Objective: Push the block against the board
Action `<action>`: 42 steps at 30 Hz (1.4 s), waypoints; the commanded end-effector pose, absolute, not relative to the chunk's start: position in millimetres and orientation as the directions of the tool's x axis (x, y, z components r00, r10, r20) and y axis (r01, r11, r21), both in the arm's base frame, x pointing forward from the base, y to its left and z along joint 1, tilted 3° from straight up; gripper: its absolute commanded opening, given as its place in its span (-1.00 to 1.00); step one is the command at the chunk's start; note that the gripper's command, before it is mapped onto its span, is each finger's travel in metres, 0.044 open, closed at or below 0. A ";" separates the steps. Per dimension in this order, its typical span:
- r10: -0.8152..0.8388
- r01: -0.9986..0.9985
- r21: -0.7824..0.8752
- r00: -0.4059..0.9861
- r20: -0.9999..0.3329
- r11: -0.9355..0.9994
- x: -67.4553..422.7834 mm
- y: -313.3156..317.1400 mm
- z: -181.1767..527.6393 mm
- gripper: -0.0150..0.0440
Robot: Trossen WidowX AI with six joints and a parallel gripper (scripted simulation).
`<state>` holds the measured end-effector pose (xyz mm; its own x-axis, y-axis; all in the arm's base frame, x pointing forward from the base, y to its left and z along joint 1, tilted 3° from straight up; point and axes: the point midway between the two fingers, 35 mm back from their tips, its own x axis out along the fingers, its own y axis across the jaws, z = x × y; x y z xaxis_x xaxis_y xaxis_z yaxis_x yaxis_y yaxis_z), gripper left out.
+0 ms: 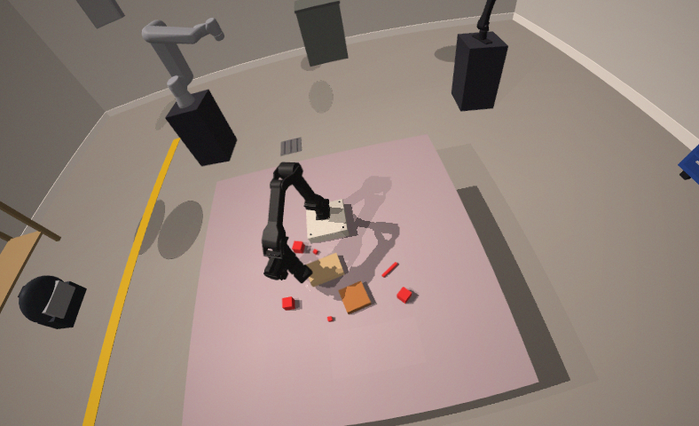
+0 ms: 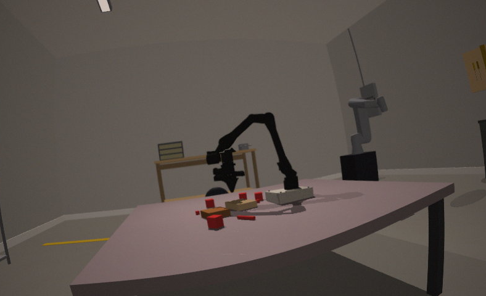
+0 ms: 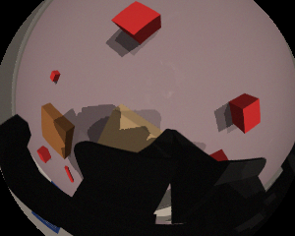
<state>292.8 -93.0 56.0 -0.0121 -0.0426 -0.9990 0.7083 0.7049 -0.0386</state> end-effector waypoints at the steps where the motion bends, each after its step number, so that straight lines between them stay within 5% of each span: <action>1: -0.043 0.619 -0.039 -0.009 -0.999 0.785 283.4 -89.5 57.0 -0.49; 14: -0.043 0.216 -0.044 -0.010 -0.999 0.975 253.1 -78.9 55.5 -0.49; 27: -0.041 -0.229 -0.037 -0.013 -0.999 0.973 221.8 -68.5 50.6 -0.49; 42: -0.041 -0.312 -0.034 -0.014 -0.999 0.949 214.5 -68.6 -5.8 -0.49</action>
<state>213.5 -68.4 -2.5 -0.0217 -0.0402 -0.9990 -0.3021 0.9527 -0.0318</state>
